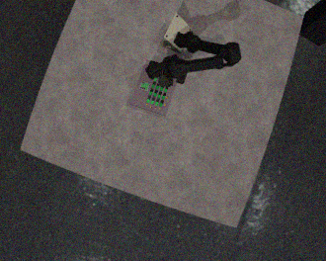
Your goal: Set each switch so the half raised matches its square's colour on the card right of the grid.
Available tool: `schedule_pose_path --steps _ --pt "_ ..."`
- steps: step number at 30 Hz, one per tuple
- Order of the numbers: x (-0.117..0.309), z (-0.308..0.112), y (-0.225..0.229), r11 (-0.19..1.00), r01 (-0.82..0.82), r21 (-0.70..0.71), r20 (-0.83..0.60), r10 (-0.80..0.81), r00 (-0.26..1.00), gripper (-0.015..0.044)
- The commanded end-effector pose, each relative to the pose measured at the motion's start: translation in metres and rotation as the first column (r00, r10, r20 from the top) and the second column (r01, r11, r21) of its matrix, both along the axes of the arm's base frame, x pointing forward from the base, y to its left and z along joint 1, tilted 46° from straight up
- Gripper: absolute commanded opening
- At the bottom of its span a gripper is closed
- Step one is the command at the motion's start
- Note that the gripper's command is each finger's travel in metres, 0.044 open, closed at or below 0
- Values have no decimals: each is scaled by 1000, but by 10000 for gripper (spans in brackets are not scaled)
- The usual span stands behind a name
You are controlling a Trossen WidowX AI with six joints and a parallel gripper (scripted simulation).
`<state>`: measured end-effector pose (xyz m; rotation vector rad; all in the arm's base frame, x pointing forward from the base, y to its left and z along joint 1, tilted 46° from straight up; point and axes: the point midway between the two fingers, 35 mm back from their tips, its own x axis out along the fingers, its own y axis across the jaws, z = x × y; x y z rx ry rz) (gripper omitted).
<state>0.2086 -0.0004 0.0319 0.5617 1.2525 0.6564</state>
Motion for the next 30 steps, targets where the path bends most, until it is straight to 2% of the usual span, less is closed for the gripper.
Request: schedule_pose_path --steps 1,3,9,14,18,22,30 --pt "-2 24 -30 1000 -4 -14 -3 4 1000 0" --pt "-6 37 -42 1000 -9 -9 -8 9 1000 0" --pt "-7 38 -43 1000 -10 -8 -8 10 1000 0" --pt "-4 22 -59 1000 -10 -9 -8 10 1000 0" --pt "-3 21 -58 1000 -9 -9 -7 9 1000 0" --pt "1 0 -35 1000 8 -5 10 -8 1000 0" --pt "2 -2 -33 1000 9 -4 12 -8 1000 0"
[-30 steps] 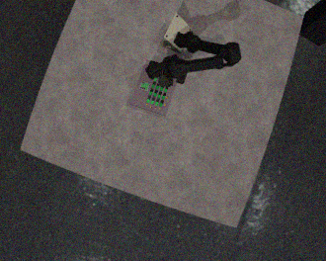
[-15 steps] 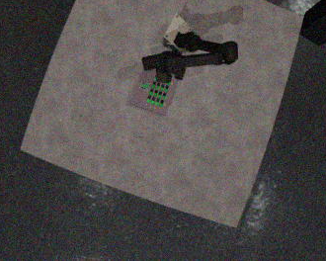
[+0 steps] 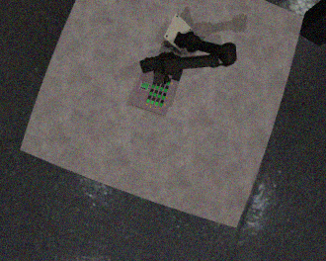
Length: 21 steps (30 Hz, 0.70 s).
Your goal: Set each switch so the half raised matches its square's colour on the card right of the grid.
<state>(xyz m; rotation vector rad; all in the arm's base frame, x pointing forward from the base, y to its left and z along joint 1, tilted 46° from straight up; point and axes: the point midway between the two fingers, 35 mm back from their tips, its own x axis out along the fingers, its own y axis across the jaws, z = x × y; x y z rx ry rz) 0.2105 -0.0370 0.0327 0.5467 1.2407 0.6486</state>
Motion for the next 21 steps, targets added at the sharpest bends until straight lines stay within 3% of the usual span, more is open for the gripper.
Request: schedule_pose_path --steps 1,21 --pt "0 -6 6 1000 5 9 -4 -5 1000 0" --pt "4 -18 20 1000 5 9 -3 -5 1000 0"
